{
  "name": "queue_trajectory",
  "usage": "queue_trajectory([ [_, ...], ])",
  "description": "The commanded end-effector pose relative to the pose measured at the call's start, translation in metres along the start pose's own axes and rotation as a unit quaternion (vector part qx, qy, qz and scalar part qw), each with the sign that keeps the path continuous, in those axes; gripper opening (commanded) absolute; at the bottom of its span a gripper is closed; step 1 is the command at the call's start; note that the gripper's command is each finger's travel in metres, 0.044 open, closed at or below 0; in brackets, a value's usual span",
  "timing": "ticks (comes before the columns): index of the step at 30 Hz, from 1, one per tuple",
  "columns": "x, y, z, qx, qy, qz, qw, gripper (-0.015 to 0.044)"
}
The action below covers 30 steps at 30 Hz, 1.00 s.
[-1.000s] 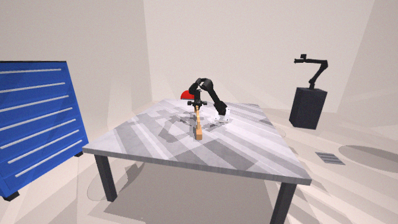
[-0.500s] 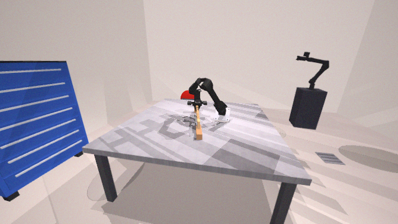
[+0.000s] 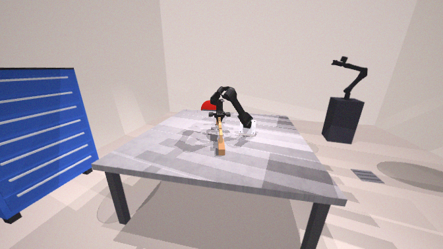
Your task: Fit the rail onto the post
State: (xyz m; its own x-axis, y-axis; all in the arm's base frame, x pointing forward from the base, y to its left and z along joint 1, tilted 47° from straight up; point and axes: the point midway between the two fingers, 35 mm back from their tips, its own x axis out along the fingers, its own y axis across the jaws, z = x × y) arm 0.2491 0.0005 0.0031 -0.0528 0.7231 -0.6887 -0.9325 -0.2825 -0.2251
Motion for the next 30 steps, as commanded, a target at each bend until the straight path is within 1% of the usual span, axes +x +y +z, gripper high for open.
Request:
queue_trajectory([
  [1,-0.0026,-0.0018,-0.0038,-0.001,0.003,-0.003,1.000,0.0000],
  [30,-0.0026,-0.0019,-0.0117,-0.001,0.003,-0.003,1.000,0.0000],
])
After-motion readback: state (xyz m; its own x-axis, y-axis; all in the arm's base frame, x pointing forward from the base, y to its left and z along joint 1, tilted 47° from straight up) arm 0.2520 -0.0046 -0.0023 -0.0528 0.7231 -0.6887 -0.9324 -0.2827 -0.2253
